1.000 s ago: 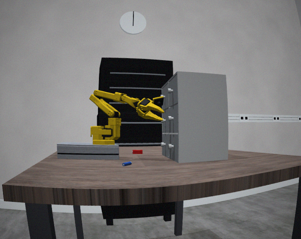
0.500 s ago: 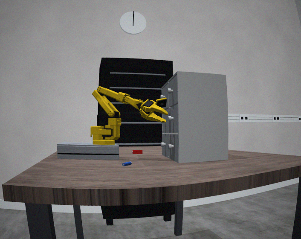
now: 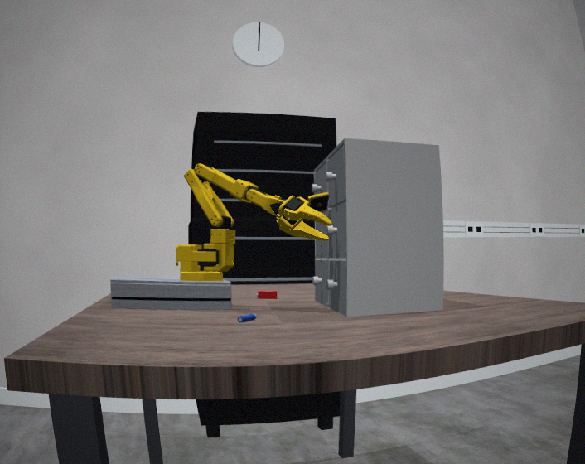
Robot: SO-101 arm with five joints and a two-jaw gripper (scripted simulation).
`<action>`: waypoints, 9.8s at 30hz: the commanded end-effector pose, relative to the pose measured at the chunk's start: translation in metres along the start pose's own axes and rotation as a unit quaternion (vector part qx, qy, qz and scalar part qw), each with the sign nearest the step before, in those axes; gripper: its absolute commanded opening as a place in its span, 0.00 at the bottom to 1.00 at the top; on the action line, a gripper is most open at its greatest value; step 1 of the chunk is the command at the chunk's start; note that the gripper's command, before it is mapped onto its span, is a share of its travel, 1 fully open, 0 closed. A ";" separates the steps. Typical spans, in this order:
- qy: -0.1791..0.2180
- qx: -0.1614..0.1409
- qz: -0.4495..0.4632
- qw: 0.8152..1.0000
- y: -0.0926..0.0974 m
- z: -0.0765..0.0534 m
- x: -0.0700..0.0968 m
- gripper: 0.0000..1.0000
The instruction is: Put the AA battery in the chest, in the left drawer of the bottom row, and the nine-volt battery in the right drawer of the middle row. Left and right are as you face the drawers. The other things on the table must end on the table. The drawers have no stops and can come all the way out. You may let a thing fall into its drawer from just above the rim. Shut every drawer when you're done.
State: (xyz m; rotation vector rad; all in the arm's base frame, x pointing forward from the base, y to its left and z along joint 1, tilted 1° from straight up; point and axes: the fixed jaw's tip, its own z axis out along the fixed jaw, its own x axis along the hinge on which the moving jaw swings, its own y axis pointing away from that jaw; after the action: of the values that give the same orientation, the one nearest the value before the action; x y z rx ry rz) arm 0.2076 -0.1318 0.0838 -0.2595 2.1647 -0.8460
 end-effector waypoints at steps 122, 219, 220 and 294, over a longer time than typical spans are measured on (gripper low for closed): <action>0.004 0.006 -0.003 1.000 -0.004 -0.006 0.001 0.00; 0.024 0.024 0.011 0.999 -0.005 -0.028 0.019 0.00; 0.025 0.024 0.012 0.999 -0.005 -0.028 0.019 0.00; 0.041 0.039 0.023 0.998 -0.005 -0.043 0.031 0.00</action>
State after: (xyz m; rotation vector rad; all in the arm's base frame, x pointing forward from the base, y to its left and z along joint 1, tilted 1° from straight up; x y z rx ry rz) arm 0.1576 -0.1270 0.0885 -0.1502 2.2027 -0.9158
